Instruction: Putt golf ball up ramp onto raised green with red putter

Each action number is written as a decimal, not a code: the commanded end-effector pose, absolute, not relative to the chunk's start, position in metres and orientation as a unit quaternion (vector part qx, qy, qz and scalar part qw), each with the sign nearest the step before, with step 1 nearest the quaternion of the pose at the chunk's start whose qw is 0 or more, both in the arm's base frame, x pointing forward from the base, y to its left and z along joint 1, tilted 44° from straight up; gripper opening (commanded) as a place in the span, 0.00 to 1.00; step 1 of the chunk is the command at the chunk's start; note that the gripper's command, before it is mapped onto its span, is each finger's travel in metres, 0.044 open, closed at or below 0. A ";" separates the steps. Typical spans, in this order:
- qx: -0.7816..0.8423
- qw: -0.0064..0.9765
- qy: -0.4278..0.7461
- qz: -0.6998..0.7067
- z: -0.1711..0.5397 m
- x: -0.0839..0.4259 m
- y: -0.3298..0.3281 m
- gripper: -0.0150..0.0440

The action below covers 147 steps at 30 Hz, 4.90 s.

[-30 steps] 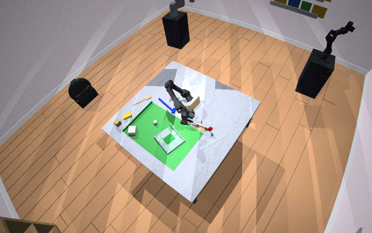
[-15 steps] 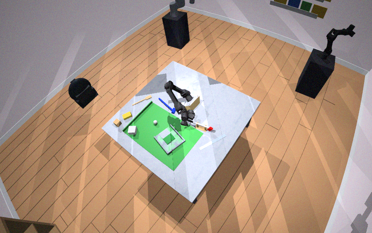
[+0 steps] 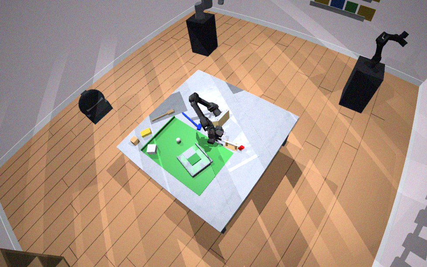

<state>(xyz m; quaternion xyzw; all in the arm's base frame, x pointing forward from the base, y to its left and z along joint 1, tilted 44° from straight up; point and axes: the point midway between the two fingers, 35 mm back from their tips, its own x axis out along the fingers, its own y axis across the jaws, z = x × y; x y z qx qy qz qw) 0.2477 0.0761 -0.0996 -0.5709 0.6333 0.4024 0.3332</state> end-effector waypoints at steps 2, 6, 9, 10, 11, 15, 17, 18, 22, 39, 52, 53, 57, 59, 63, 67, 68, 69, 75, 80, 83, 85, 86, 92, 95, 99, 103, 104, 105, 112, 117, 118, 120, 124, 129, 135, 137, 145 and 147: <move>-0.571 0.333 0.633 0.402 -0.099 0.248 0.076 0.30; -0.571 0.333 0.633 0.402 -0.099 0.248 0.076 0.25; -0.571 0.334 0.633 0.403 -0.096 0.249 0.080 0.25; -0.571 0.334 0.633 0.403 -0.093 0.250 0.083 0.25; -0.571 0.334 0.633 0.403 -0.091 0.251 0.086 0.25; -0.571 0.334 0.633 0.403 -0.075 0.256 0.102 0.25; -0.570 0.334 0.632 0.404 -0.066 0.258 0.110 0.25; -0.570 0.334 0.632 0.404 -0.062 0.258 0.115 0.25; -0.570 0.334 0.633 0.404 -0.043 0.260 0.131 0.25; -0.524 0.428 0.684 0.271 0.018 0.272 0.101 0.25; -0.430 0.543 0.717 0.073 0.085 0.270 0.045 0.25; -0.422 0.551 0.718 0.058 0.089 0.269 0.040 0.25; -0.387 0.580 0.717 -0.005 0.109 0.264 0.023 0.25; -0.369 0.593 0.715 -0.036 0.118 0.260 0.014 0.25; -0.331 0.618 0.706 -0.099 0.136 0.252 -0.004 0.25; -0.292 0.639 0.693 -0.161 0.153 0.242 -0.021 0.25; -0.282 0.643 0.689 -0.176 0.158 0.239 -0.025 0.25; -0.272 0.648 0.685 -0.192 0.162 0.236 -0.029 0.25; -0.211 0.671 0.653 -0.282 0.185 0.216 -0.052 0.25; -0.166 0.682 0.623 -0.345 0.201 0.199 -0.068 0.25; -0.164 0.682 0.622 -0.348 0.202 0.198 -0.068 0.25; -0.164 0.682 0.622 -0.348 0.202 0.198 -0.068 0.25; -0.163 0.682 0.622 -0.349 0.201 0.198 -0.069 0.25; -0.149 0.668 0.627 -0.373 0.188 0.199 -0.081 0.25; -0.138 0.657 0.630 -0.391 0.178 0.198 -0.091 0.25; -0.132 0.651 0.631 -0.400 0.173 0.197 -0.095 0.25; -0.132 0.651 0.631 -0.400 0.171 0.197 -0.097 0.25; -0.132 0.651 0.631 -0.400 0.170 0.197 -0.098 0.25; -0.132 0.651 0.631 -0.400 0.169 0.196 -0.099 0.25; -0.132 0.651 0.631 -0.400 0.161 0.195 -0.107 0.25; -0.132 0.651 0.631 -0.401 0.155 0.194 -0.112 0.25; -0.132 0.651 0.631 -0.401 0.154 0.194 -0.113 0.25; -0.132 0.651 0.631 -0.401 0.152 0.193 -0.115 0.25; -0.130 0.649 0.633 -0.400 0.152 0.194 -0.113 0.25; -0.130 0.649 0.633 -0.400 0.152 0.194 -0.113 0.25; -0.130 0.650 0.633 -0.400 0.157 0.192 -0.118 0.25; -0.131 0.650 0.632 -0.400 0.161 0.189 -0.123 0.25; -0.133 0.651 0.630 -0.402 0.172 0.183 -0.136 0.25; -0.130 0.649 0.633 -0.402 0.169 0.183 -0.134 0.25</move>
